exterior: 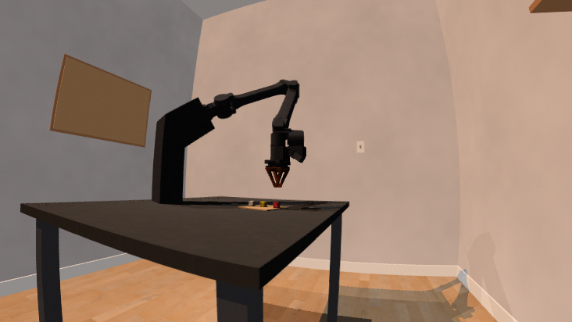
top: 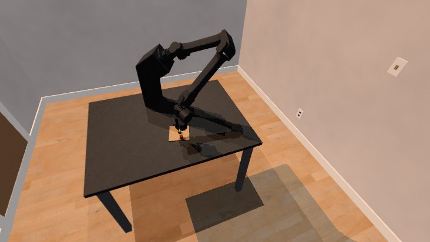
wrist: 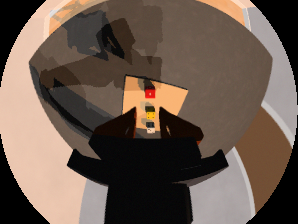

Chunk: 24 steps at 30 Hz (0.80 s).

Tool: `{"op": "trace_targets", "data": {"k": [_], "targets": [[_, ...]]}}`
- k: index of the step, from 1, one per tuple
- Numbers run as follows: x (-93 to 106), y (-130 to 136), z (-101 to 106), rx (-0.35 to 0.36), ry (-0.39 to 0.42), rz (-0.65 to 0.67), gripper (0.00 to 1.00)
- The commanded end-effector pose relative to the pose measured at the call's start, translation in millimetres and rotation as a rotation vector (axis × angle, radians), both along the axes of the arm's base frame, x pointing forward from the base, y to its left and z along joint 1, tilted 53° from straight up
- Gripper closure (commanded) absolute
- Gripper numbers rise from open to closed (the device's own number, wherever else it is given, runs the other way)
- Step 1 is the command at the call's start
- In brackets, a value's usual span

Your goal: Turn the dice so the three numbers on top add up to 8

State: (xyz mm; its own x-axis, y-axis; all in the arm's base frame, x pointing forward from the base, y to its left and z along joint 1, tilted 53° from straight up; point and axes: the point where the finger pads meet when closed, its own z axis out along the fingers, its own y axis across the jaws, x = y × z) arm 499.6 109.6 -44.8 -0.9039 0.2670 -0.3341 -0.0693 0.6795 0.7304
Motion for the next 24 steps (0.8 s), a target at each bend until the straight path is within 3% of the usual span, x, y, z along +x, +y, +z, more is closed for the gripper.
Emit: {"op": "trace_targets", "data": {"k": [1,6,7,10,11,24], "targets": [[-5.1,-19.8,8.5,-0.013,-0.014,-0.009,0.66],[-12.6,-22.7,-1.3,-0.012,0.014,-0.008,0.66],[-17.0,-6.3,-2.6,-0.014,0.018,0.027,0.66],[-10.3,-7.0,6.6,-0.014,-0.011,0.027,0.66],[-8.6,-7.1,7.6,-0.015,-0.016,0.027,0.00],[-8.3,-7.1,7.7,-0.012,-0.012,0.023,0.00]]}}
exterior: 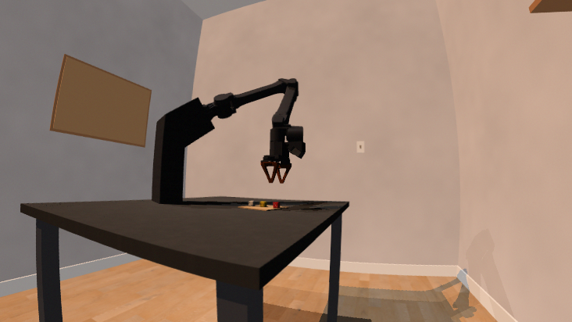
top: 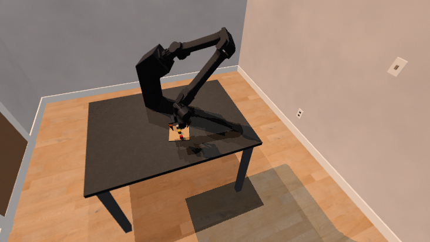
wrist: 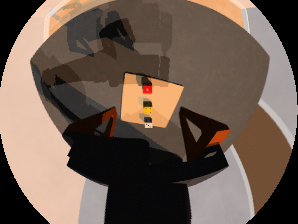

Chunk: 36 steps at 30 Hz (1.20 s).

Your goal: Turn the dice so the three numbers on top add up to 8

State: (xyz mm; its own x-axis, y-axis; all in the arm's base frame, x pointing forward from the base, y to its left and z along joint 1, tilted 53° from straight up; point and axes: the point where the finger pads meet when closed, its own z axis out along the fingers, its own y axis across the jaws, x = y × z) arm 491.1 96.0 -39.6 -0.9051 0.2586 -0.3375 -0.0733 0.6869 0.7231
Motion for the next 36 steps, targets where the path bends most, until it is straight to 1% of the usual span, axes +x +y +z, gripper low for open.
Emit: {"op": "trace_targets", "data": {"k": [1,7,9,10,12,16,26,31,33,34,36], "targets": [[0.1,6.5,2.5,-0.002,-0.012,0.018,0.00],[0.1,6.5,2.7,-0.002,-0.012,0.018,0.00],[-0.7,4.7,6.6,-0.003,-0.015,0.019,0.00],[-0.1,-1.4,10.6,-0.003,-0.019,0.008,0.00],[-2.0,-15.2,11.7,-0.003,-0.015,-0.015,0.00],[-4.5,-19.6,15.7,-0.003,-0.016,-0.015,0.00],[-28.5,-56.8,49.3,-0.004,-0.018,-0.014,0.00],[-37.1,-70.7,61.9,-0.004,-0.019,-0.014,0.00],[-37.1,-70.7,61.9,-0.004,-0.019,-0.014,0.00],[-42.8,-57.4,50.2,0.002,0.012,0.017,0.00],[-43.2,-73.3,52.3,0.003,0.012,-0.013,0.00]]}}
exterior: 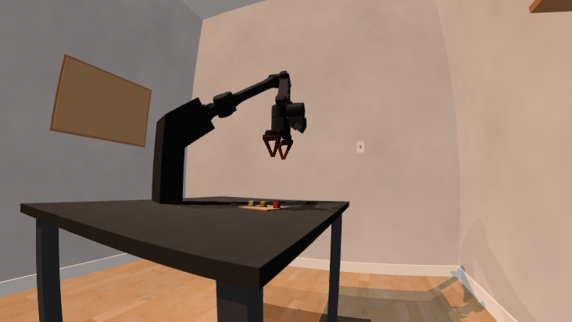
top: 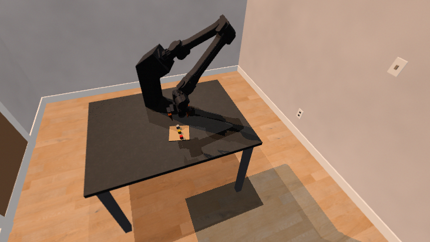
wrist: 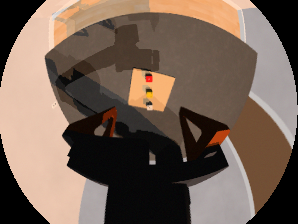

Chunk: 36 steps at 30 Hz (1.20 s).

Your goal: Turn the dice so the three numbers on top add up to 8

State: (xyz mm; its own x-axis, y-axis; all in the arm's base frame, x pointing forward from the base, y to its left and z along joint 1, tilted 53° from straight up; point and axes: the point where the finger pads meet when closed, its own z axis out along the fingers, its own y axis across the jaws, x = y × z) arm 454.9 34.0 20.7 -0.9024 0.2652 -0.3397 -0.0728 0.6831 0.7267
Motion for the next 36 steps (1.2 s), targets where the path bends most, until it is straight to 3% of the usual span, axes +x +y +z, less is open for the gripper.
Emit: {"op": "trace_targets", "data": {"k": [1,4,36], "targets": [[-5.5,-13.0,-4.8,-0.006,0.009,-0.010,0.00],[-0.8,-13.8,5.1,-0.013,-0.019,-0.008,0.00],[-1.0,-10.7,2.2,-0.010,-0.013,-0.005,0.00]]}}
